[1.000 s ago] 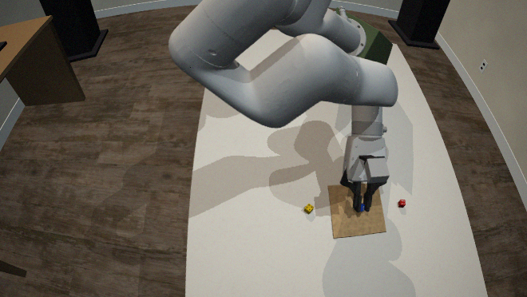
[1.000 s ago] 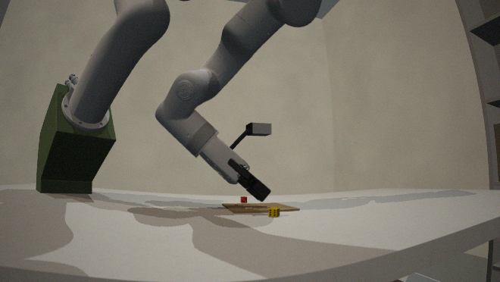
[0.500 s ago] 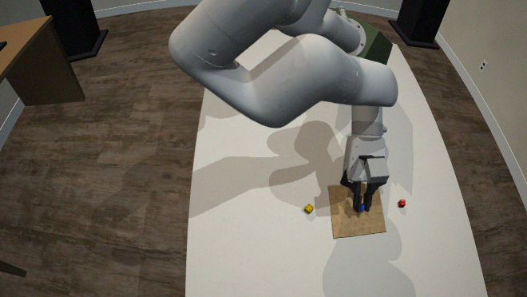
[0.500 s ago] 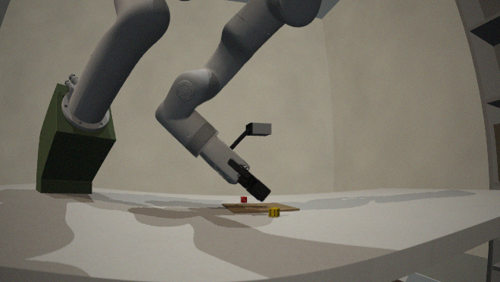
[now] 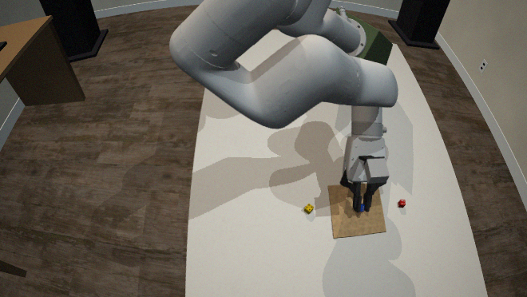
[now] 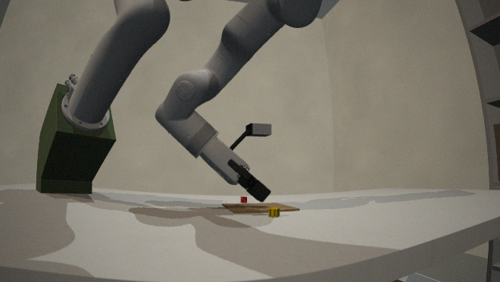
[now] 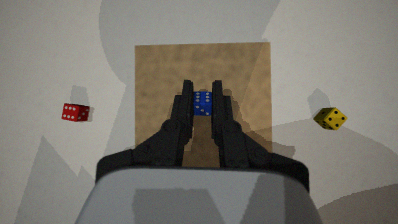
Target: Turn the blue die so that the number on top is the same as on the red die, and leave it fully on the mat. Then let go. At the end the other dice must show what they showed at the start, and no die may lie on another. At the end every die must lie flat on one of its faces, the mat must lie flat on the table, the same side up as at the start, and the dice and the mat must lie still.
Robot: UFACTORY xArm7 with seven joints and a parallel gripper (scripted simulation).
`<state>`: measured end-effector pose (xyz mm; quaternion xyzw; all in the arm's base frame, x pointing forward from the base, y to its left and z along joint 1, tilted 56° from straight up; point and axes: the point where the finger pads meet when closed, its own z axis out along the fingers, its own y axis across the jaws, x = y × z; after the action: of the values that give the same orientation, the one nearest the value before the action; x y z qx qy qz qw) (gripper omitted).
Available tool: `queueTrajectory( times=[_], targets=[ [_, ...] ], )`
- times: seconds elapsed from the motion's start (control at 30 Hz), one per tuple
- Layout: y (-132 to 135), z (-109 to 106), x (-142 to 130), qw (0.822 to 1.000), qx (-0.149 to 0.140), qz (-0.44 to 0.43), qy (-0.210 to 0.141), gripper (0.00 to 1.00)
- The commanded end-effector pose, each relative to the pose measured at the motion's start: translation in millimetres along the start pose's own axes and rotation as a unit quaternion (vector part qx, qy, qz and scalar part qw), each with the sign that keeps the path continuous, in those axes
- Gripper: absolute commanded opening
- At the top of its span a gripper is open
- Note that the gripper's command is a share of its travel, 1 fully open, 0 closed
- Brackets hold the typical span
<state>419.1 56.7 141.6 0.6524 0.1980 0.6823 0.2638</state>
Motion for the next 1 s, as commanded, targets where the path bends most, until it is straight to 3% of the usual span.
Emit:
queueTrajectory(
  times=[0.0, 0.97],
  targets=[
    [-0.7, 0.9, -0.9, 1.000, 0.001, 0.000, 0.001, 0.11],
    [-0.7, 6.3, -7.2, 1.000, 0.001, 0.000, 0.001, 0.11]
  ],
)
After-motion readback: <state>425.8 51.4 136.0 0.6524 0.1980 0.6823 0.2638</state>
